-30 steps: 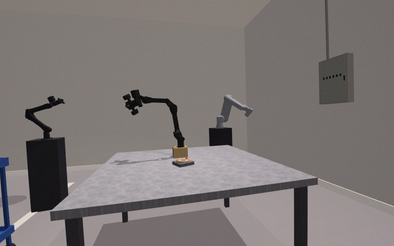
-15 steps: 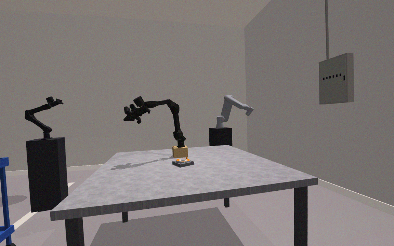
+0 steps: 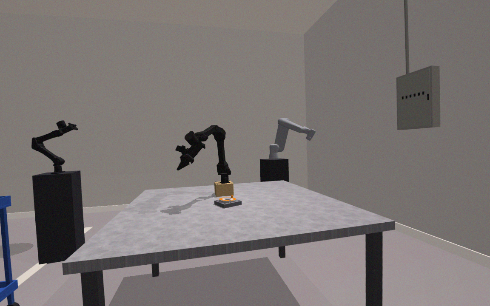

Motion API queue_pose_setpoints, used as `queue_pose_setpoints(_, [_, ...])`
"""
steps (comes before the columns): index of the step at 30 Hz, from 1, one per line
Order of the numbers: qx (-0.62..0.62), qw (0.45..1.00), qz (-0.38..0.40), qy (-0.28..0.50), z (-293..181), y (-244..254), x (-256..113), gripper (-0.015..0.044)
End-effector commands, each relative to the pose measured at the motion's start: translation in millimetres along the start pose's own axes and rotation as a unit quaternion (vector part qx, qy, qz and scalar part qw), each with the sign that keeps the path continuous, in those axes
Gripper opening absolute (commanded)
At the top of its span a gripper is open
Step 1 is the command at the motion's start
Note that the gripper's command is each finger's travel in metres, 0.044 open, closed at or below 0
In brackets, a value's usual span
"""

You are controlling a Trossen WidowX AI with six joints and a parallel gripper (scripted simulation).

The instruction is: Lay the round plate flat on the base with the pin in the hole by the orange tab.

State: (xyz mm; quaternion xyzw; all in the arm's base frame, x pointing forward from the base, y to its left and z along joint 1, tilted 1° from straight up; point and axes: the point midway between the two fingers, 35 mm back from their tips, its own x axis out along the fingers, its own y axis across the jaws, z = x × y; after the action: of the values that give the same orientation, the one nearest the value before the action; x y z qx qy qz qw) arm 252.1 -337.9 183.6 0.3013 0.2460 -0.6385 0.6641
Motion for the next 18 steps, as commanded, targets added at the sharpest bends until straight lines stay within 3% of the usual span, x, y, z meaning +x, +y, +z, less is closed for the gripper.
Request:
queue_pose_setpoints(1, [-0.131, 0.988, 0.046, 0.074, -69.2, 29.4, -11.6, 0.0000])
queue_pose_setpoints(4, [-0.190, 0.974, 0.068, 0.105, -100.6, 39.1, -20.1, 0.0000])
queue_pose_setpoints(10, [-0.383, 0.892, 0.138, 0.198, -204.1, 48.5, -56.4, 0.0000])
queue_pose_setpoints(12, [-0.410, 0.875, 0.148, 0.211, -219.0, 47.0, -62.6, 0.0000])
queue_pose_setpoints(18, [-0.585, 0.727, 0.210, 0.292, -314.1, 15.5, -108.5, 0.0000])
